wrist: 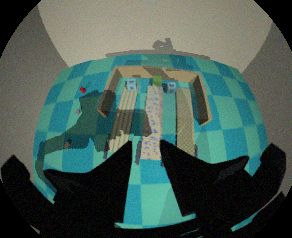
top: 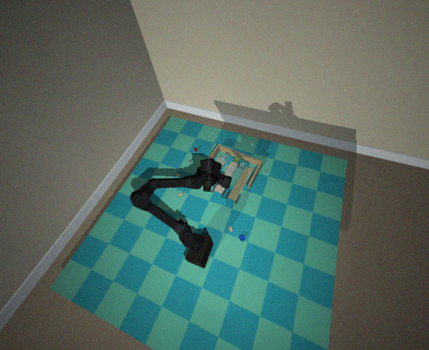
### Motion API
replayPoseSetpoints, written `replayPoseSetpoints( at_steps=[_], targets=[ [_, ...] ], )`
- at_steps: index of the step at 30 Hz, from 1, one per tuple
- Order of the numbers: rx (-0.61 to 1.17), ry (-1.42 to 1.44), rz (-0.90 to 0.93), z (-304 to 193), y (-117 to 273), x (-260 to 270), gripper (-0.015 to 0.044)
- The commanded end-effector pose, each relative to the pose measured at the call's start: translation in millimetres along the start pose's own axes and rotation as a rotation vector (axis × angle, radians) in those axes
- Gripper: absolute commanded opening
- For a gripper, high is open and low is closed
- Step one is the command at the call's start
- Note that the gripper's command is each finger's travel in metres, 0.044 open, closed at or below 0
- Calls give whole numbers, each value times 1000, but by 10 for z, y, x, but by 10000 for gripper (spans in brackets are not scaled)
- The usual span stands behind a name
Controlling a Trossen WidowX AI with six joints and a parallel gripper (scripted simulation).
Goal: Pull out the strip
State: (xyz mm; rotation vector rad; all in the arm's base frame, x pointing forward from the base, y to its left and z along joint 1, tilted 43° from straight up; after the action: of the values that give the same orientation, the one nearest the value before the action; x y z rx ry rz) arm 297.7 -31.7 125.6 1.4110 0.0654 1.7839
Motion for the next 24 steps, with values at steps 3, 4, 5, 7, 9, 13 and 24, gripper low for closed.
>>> replayPoseSetpoints(
  at_steps=[3,4,5,7,9,13,24],
  targets=[
    [296,-69,-72,248,-580,344,0],
    [332,-78,-83,272,-649,392,0],
    [369,-86,-95,292,-718,441,0],
    [441,-100,-119,324,-849,542,0],
    [522,-112,-145,327,-952,661,0],
    [657,-129,-190,306,-1103,870,0],
    [663,-129,-193,318,-1122,892,0]
  ],
)
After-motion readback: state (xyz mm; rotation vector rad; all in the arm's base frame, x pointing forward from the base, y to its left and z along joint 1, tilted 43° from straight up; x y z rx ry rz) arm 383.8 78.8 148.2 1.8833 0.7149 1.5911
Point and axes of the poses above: the point midway between the two fingers, 35 mm back from their tips, its own y axis back along the fingers, its own x axis across the jaws, z = x × y, the point moved 10 cm from there along y, back along the fingers, and after that the axes turned 6 degrees about -y, right-handed, at the moved point
